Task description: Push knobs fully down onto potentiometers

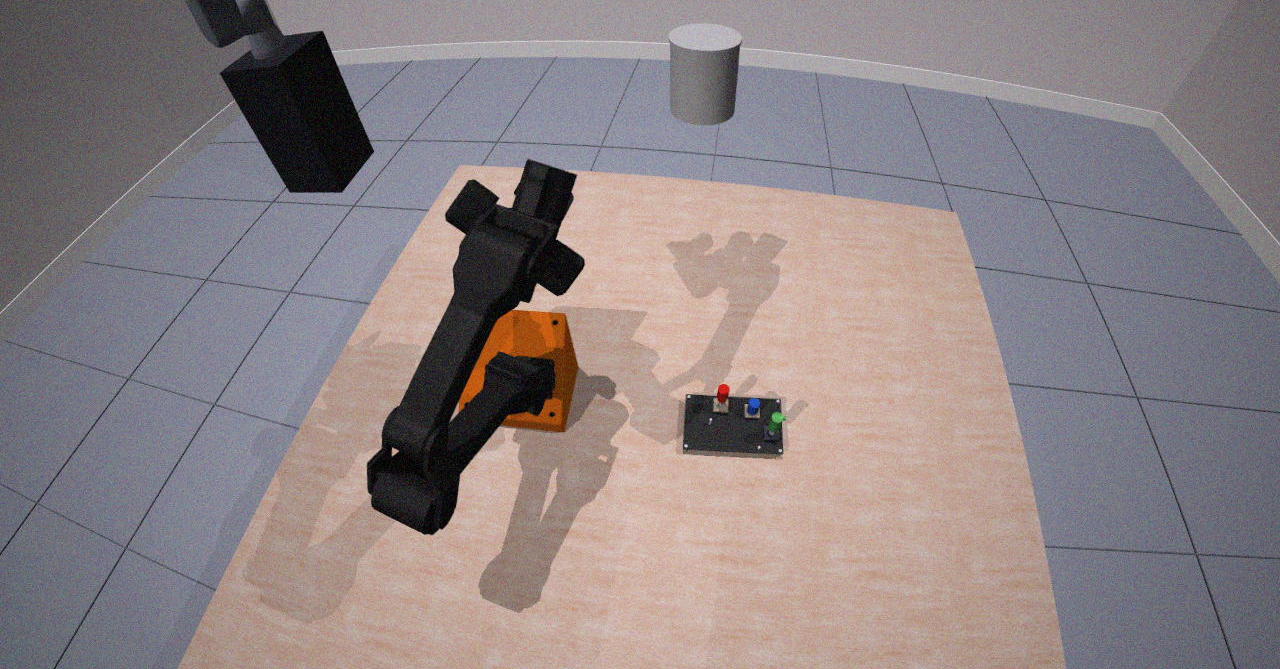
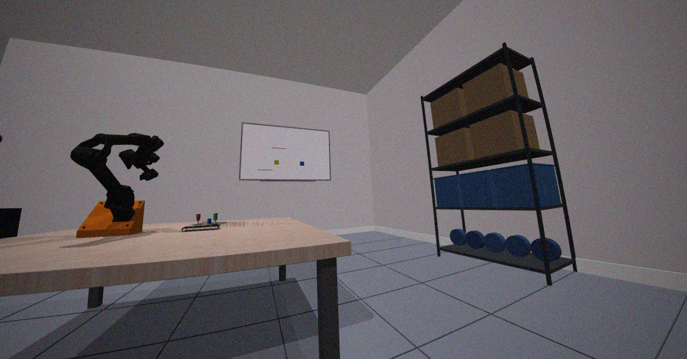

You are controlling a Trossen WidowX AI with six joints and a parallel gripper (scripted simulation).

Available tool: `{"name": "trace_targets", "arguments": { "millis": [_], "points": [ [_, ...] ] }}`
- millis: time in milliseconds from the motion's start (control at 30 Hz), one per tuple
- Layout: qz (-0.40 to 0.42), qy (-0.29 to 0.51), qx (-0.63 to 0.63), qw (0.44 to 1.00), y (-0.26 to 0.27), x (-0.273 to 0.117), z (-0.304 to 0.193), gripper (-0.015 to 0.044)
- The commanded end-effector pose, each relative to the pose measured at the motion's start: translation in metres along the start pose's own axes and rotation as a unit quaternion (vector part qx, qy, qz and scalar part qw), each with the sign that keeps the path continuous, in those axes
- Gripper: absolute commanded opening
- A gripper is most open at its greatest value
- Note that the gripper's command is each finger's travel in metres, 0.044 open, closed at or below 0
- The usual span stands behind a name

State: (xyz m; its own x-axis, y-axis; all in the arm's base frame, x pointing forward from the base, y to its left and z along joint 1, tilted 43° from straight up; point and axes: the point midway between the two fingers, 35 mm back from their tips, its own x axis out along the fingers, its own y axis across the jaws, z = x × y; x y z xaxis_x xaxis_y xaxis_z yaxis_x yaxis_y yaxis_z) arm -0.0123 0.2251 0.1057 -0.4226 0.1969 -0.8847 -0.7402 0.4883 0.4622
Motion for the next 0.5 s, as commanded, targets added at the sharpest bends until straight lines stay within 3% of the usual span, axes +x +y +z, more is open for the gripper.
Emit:
{"name": "trace_targets", "arguments": {
  "millis": [0, 467],
  "points": [
    [-0.002, -0.001, 0.002, 1.000, -0.001, 0.000, 0.001, 0.0374],
    [-0.149, -0.031, 0.174, 0.973, -0.080, -0.021, 0.048, 0.0006]
  ]
}}
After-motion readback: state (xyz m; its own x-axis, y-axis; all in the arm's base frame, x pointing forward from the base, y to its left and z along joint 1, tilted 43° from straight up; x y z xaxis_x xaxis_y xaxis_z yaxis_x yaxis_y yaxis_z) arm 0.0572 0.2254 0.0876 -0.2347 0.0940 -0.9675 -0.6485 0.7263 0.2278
